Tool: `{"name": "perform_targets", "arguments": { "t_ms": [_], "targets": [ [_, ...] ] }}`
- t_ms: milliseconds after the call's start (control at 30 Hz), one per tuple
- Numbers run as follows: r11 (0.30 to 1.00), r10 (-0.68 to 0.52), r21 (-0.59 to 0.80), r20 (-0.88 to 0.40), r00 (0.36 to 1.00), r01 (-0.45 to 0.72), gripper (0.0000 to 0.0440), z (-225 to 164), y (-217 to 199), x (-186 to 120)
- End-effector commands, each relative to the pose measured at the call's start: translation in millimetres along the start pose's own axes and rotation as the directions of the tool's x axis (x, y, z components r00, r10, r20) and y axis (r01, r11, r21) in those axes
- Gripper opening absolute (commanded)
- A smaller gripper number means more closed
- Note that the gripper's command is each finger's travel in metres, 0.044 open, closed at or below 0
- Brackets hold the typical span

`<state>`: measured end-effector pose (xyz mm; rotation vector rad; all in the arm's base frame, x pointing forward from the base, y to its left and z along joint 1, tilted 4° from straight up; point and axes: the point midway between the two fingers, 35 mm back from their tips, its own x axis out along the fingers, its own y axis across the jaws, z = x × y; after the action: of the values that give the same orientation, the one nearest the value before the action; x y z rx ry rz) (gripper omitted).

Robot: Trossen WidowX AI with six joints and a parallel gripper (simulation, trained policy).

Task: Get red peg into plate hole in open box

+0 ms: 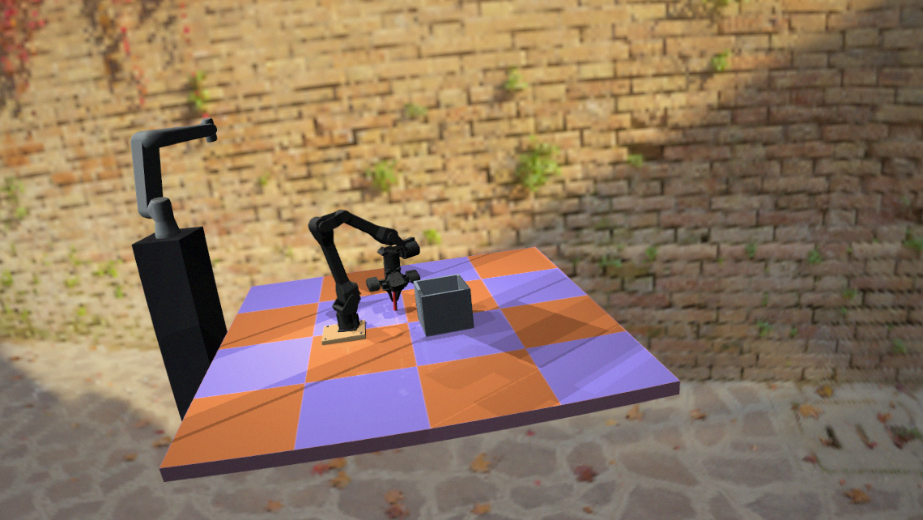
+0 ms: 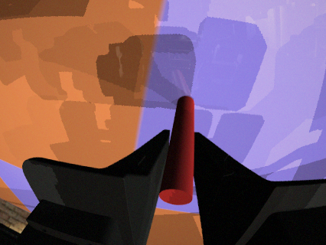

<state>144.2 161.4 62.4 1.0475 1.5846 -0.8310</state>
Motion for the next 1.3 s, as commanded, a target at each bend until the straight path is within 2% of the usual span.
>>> {"name": "perform_targets", "arguments": {
  "t_ms": [0,300,600,967,1267],
  "targets": [
    [0.999,0.038,-0.013,-0.034,0.999,-0.038,0.0,-7,8,-11],
    [0.987,0.152,-0.035,-0.096,0.984,-0.156,0.0,-19,25,-47],
    [0.957,0.272,-0.074,-0.093,0.958,-0.279,0.0,-15,37,-94],
    [0.909,0.408,-0.098,0.001,0.913,-0.406,0.0,13,48,-154],
    [0.895,0.446,-0.083,0.117,0.888,-0.438,0.0,48,52,-186]
  ]
}}
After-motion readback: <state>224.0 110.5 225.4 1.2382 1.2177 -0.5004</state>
